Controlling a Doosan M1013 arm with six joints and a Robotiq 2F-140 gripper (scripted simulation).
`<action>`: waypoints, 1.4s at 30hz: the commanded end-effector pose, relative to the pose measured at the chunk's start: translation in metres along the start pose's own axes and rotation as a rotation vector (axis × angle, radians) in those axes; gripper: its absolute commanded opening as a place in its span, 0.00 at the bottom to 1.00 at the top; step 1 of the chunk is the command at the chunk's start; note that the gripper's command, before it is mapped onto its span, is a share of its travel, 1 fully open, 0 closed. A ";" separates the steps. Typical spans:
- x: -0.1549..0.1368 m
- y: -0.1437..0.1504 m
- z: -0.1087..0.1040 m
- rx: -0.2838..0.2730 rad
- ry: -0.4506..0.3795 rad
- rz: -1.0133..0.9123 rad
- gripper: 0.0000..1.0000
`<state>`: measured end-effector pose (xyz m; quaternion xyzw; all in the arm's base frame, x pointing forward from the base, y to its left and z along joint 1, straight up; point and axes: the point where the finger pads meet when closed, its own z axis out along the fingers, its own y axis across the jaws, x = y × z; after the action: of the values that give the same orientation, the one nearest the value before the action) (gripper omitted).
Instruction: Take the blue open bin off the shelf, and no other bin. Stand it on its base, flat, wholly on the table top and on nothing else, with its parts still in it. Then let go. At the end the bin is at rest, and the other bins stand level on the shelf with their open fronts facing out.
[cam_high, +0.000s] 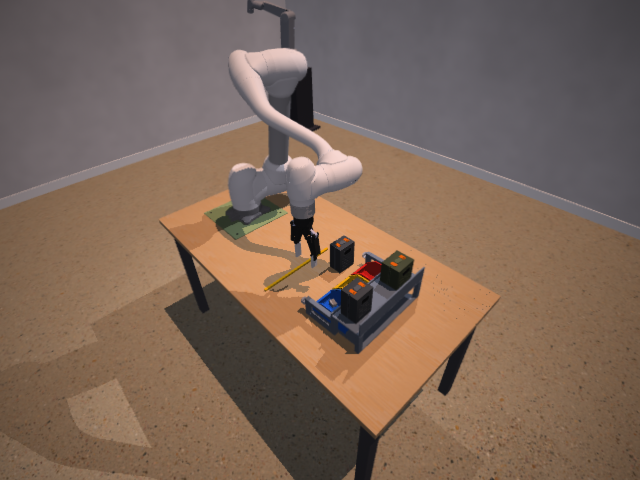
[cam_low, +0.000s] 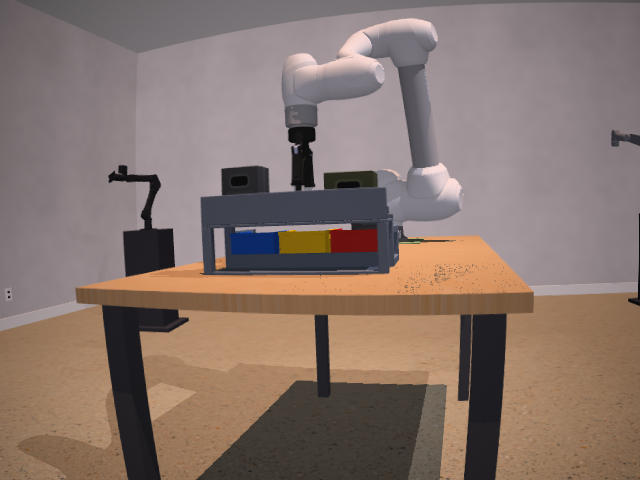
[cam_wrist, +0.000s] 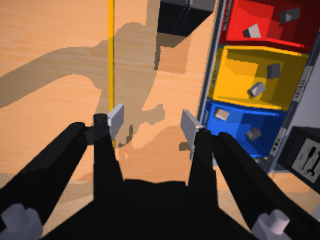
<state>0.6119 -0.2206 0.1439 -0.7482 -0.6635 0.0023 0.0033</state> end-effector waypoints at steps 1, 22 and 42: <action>-0.003 0.010 0.000 0.000 0.000 0.000 0.57; -0.032 0.100 0.001 0.000 0.000 0.000 0.57; -0.048 0.151 0.002 0.000 0.000 0.000 0.57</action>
<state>0.7529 -0.2848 0.1405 -0.7483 -0.6633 0.0021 0.0035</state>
